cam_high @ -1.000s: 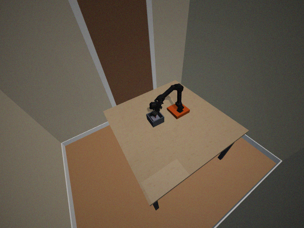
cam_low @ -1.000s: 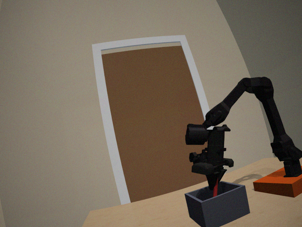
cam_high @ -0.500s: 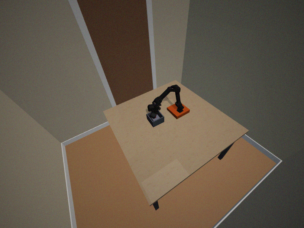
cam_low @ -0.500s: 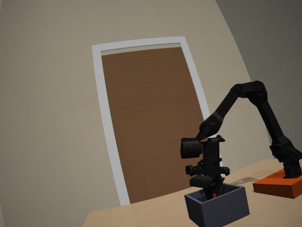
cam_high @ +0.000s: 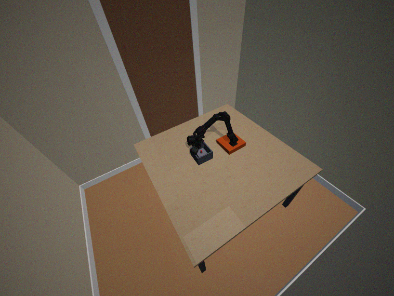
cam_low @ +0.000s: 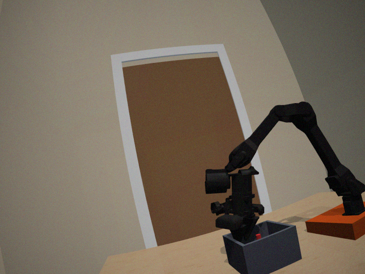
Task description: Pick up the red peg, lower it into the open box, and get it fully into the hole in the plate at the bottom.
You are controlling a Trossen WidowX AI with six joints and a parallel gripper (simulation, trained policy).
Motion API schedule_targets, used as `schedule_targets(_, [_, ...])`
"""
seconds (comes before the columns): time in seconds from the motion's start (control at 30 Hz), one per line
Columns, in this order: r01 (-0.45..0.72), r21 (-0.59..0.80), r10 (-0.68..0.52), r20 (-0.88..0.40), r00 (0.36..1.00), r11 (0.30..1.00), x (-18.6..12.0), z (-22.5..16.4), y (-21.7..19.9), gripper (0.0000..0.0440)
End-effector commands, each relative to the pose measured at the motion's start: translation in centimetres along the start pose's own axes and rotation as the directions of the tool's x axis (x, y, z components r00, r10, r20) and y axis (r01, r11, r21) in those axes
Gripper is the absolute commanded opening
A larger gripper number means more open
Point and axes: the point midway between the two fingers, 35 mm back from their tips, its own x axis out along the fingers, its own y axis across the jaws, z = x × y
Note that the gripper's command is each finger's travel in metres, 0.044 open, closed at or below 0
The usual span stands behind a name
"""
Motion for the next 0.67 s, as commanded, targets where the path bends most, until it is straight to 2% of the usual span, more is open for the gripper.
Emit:
schedule_targets(0.0, [-0.006, -0.008, 0.006, 0.005, 1.0, 1.0, 0.0, 1.0, 0.4, 0.0255])
schedule_targets(0.1, [-0.015, -0.008, 0.015, 0.021, 1.0, 1.0, -0.1, 2.0, 0.6, 0.0294])
schedule_targets(0.3, [-0.046, -0.003, 0.047, 0.068, 0.997, 0.999, -0.7, 4.0, 1.3, 0.044])
schedule_targets(0.63, [-0.074, 0.004, 0.073, 0.128, 0.989, 0.997, -1.5, 6.2, 1.8, 0.044])
